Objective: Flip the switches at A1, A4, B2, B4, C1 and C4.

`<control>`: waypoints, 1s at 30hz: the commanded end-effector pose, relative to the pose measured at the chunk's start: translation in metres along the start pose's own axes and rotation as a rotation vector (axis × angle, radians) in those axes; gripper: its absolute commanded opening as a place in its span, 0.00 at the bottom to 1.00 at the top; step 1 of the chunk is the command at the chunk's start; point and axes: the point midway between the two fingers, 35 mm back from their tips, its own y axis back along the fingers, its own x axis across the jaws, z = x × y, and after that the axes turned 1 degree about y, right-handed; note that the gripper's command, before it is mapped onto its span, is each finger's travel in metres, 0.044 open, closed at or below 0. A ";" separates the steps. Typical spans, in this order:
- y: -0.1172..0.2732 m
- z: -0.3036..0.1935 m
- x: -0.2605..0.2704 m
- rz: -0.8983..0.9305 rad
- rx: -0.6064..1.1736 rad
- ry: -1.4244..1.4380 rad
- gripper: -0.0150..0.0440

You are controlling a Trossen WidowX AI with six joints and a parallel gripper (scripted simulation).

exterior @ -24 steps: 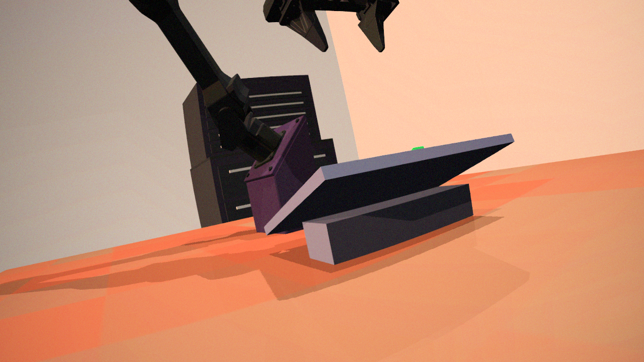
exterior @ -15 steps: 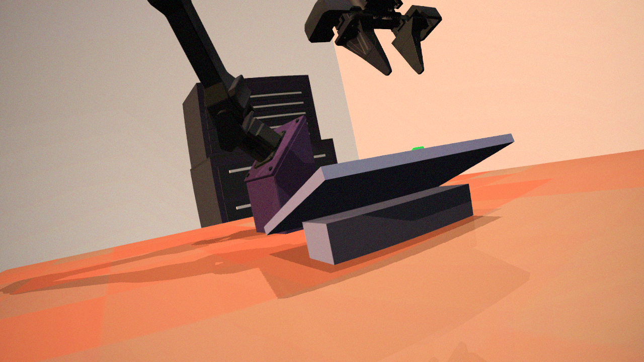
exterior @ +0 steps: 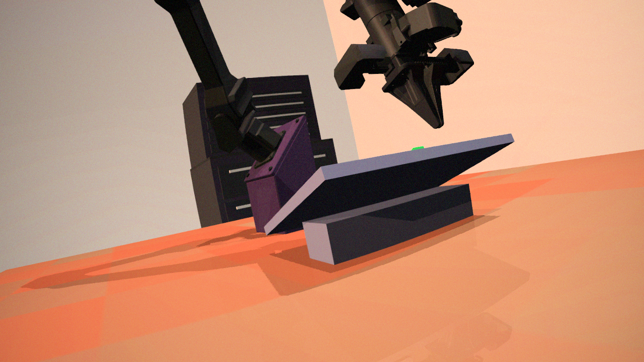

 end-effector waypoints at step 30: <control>-0.027 -0.001 0.001 -0.004 -0.010 0.011 0.25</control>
